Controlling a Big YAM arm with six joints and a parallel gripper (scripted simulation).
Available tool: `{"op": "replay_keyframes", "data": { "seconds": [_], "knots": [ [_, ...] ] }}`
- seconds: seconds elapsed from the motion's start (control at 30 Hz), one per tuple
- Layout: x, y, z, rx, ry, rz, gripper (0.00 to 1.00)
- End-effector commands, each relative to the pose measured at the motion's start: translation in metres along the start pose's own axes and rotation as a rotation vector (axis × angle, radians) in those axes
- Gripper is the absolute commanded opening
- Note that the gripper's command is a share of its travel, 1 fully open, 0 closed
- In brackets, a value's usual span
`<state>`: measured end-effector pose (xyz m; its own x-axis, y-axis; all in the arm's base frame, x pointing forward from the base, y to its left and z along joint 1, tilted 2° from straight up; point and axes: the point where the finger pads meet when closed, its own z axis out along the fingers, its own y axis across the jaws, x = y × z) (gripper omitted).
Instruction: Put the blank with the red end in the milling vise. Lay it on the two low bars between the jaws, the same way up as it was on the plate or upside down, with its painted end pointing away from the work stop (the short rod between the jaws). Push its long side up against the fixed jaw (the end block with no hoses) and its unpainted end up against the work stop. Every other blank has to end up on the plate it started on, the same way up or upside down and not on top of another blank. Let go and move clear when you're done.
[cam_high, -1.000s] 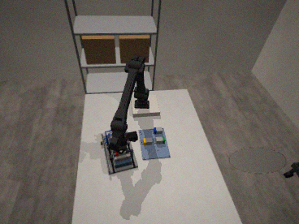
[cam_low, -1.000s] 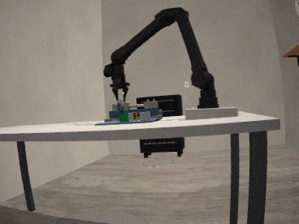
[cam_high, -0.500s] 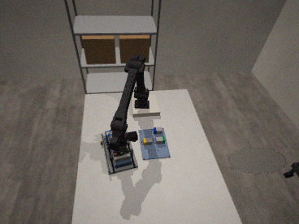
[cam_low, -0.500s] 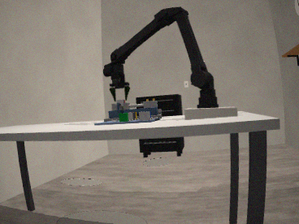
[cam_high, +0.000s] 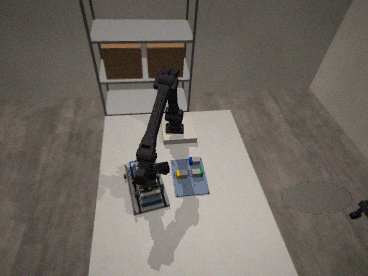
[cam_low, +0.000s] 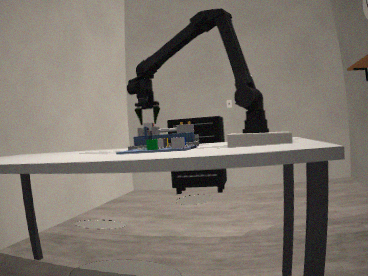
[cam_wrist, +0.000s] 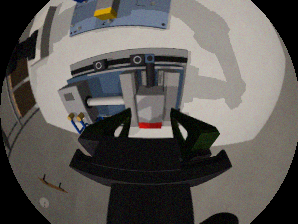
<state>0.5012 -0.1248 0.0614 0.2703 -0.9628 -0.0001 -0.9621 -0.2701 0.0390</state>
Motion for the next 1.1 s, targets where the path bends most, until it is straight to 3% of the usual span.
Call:
{"op": "replay_keyframes", "data": {
  "seconds": [0.0,0.4,0.6,0.67,0.7,0.83,1.07],
  "knots": [
    [0.003,-0.012,-0.014,0.040,0.024,-0.019,0.64],
    [0.003,-0.012,-0.015,0.041,0.025,-0.019,0.64],
    [0.007,-0.019,-0.038,0.065,0.038,-0.019,0.64],
    [0.007,-0.019,-0.038,0.065,0.038,-0.019,0.64],
    [0.007,-0.019,-0.022,0.037,0.022,-0.020,0.64],
    [0.007,-0.019,-0.045,0.065,0.038,-0.019,0.64],
    [0.007,-0.018,-0.057,0.060,0.035,-0.020,0.64]
  ]
}}
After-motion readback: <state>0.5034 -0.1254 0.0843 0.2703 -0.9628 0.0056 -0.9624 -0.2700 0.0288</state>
